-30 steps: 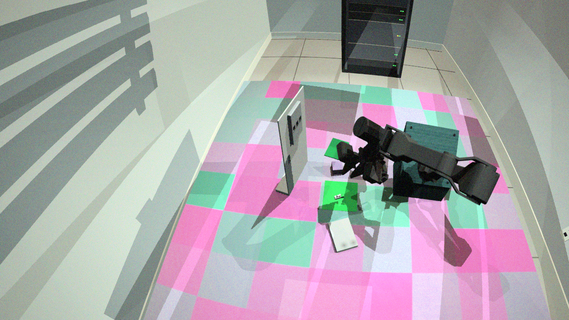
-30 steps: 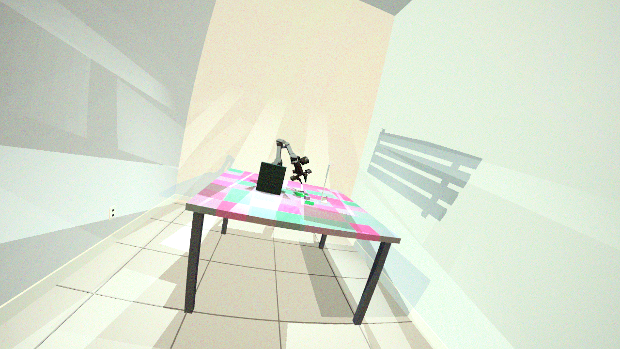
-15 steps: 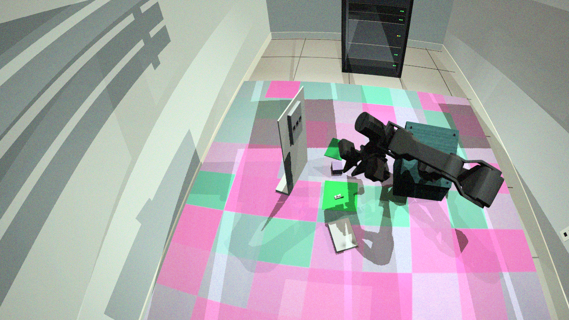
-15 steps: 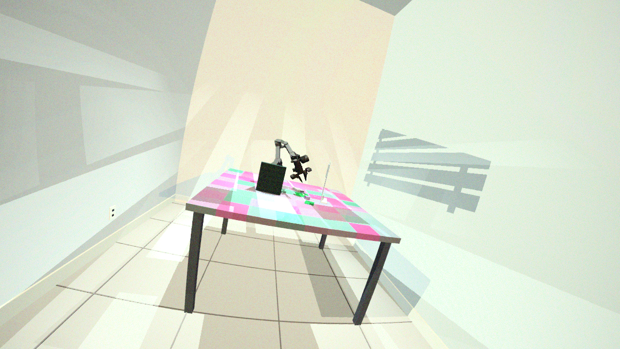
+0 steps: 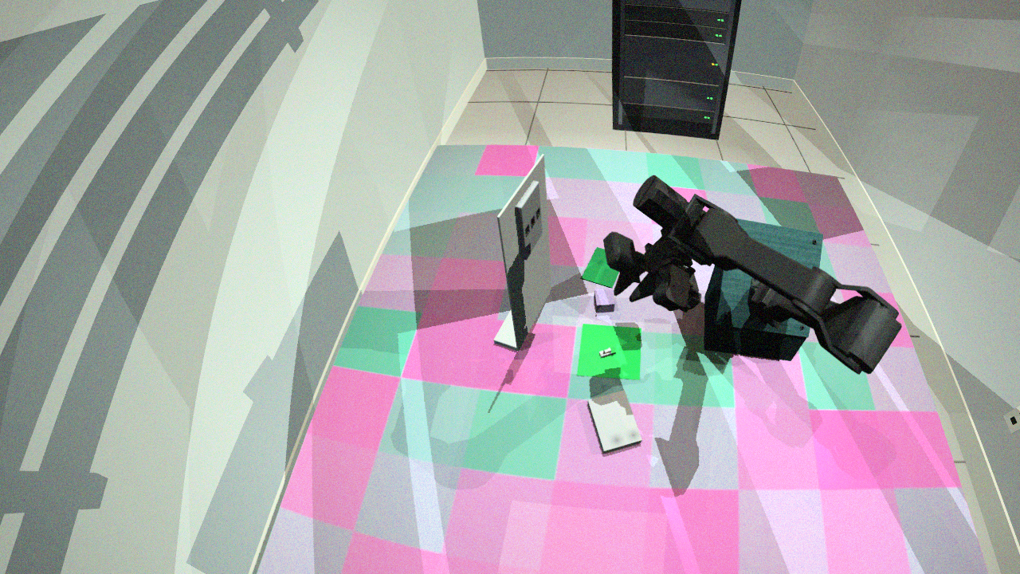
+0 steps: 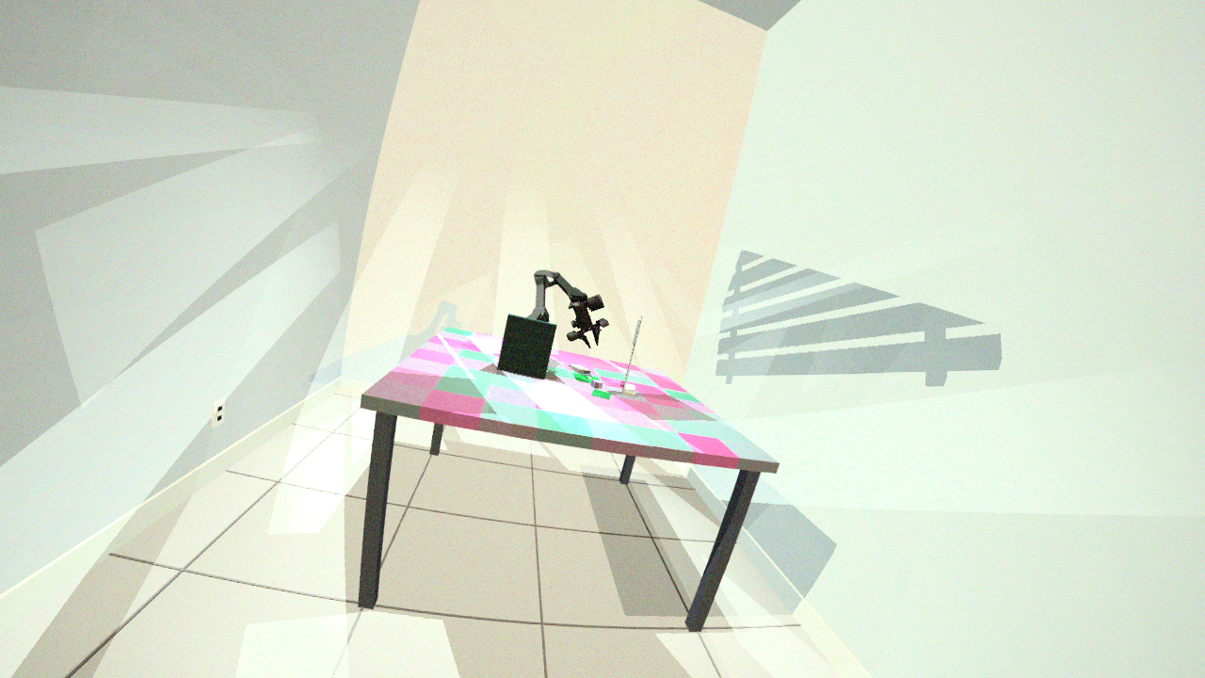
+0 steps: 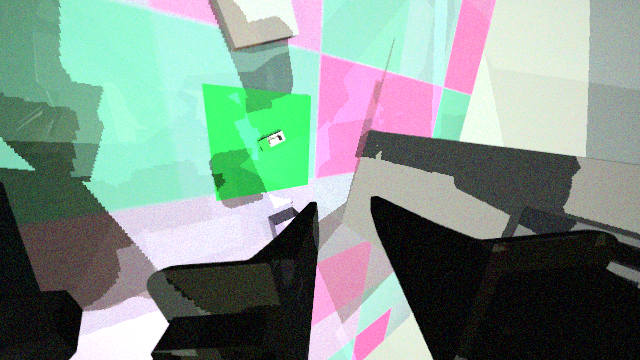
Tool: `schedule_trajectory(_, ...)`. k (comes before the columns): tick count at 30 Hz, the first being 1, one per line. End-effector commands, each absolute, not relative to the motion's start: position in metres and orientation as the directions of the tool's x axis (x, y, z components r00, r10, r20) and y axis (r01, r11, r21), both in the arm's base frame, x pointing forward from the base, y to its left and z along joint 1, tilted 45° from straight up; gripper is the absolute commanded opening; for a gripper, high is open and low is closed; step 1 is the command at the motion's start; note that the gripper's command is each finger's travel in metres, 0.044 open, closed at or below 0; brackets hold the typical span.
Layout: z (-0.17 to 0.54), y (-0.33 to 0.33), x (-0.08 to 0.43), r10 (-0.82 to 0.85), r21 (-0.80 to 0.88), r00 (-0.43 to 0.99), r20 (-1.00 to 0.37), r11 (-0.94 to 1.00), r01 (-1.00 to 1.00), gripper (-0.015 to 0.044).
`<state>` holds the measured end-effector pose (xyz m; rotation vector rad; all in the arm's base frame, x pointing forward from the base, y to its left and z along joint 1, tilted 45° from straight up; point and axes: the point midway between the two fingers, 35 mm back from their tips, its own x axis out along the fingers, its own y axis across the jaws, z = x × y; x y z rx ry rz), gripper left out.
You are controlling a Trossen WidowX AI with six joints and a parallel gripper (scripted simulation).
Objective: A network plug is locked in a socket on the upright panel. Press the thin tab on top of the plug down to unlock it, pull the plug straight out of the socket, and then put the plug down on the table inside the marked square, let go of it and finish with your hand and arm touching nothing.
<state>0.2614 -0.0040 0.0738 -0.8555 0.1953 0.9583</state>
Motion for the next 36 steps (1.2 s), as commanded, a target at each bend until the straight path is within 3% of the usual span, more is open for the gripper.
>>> schedule_trajectory(1,0.082,-0.013,0.261,0.642,-0.552,0.583,-0.499,0.283,-0.784,0.0156)
schedule_trajectory(23,0.133,-0.051,0.251,0.647,-0.564,0.597,-0.475,0.297,-0.770,0.0156)
schedule_trajectory(33,0.133,-0.051,0.251,0.647,-0.564,0.597,-0.475,0.297,-0.770,0.0419)
schedule_trajectory(36,0.133,-0.051,0.251,0.647,-0.564,0.597,-0.475,0.297,-0.770,0.0440)
